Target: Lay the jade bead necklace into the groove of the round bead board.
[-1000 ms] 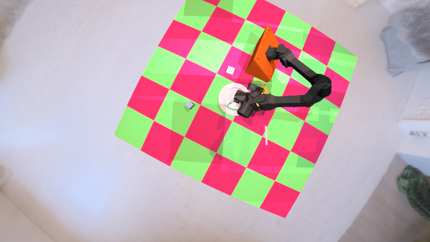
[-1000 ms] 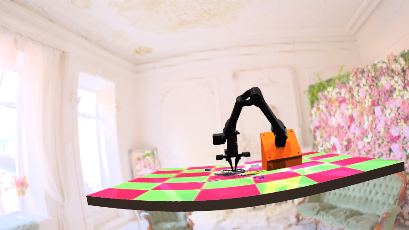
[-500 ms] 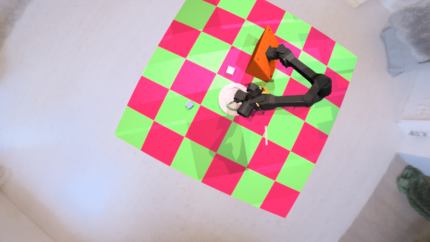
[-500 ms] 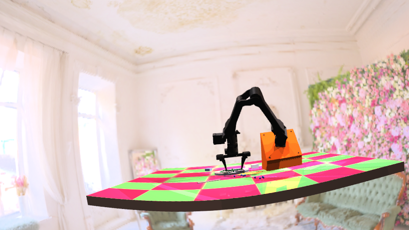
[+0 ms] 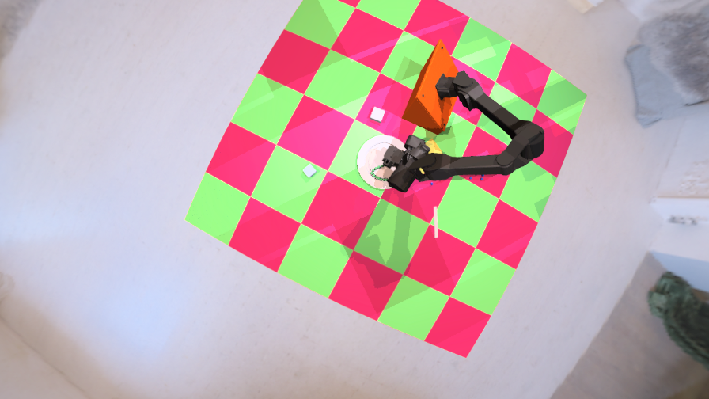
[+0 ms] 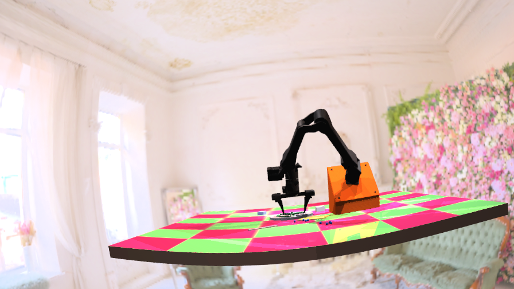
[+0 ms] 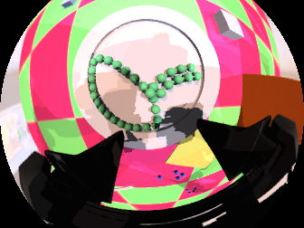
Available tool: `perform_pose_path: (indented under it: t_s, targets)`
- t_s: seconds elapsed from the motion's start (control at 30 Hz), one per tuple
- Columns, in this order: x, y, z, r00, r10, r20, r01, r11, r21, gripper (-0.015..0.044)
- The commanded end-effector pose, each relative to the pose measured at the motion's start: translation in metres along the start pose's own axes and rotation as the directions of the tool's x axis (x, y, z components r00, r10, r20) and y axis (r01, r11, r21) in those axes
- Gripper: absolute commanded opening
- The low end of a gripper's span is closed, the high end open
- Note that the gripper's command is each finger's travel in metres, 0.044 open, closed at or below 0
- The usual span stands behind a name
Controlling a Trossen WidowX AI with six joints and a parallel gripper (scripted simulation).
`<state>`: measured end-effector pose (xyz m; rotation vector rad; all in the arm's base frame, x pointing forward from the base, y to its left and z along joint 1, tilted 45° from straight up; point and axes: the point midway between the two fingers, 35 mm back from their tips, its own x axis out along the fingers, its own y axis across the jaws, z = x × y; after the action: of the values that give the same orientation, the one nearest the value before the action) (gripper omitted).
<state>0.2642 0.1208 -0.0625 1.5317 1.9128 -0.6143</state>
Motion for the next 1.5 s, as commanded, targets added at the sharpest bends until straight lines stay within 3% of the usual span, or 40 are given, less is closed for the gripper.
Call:
perform_pose_path:
  t_s: [0.0, 0.47, 0.53, 0.67, 0.87, 1.07, 1.47]
  targets:
    - [0.000, 0.000, 0.000, 1.000, 0.000, -0.001, 0.000, 1.000, -0.004, 0.0440]
    - [0.000, 0.000, 0.000, 1.000, 0.000, -0.001, 0.000, 1.000, -0.004, 0.0440]
    - [-0.002, 0.004, 0.003, 1.000, 0.000, 0.000, 0.000, 0.998, -0.056, 0.0387]
    - [-0.009, 0.021, 0.023, 1.000, 0.002, 0.005, 0.000, 0.936, -0.351, 0.0282]
    - [-0.022, 0.042, 0.057, 1.000, 0.002, 0.009, 0.005, 0.671, -0.741, 0.0125]
    - [-0.034, 0.057, 0.089, 1.000, 0.004, 0.006, 0.004, 0.307, -0.952, 0.0120]
    - [-0.034, 0.057, 0.090, 1.000, 0.004, 0.005, 0.004, 0.295, -0.956, 0.0120]
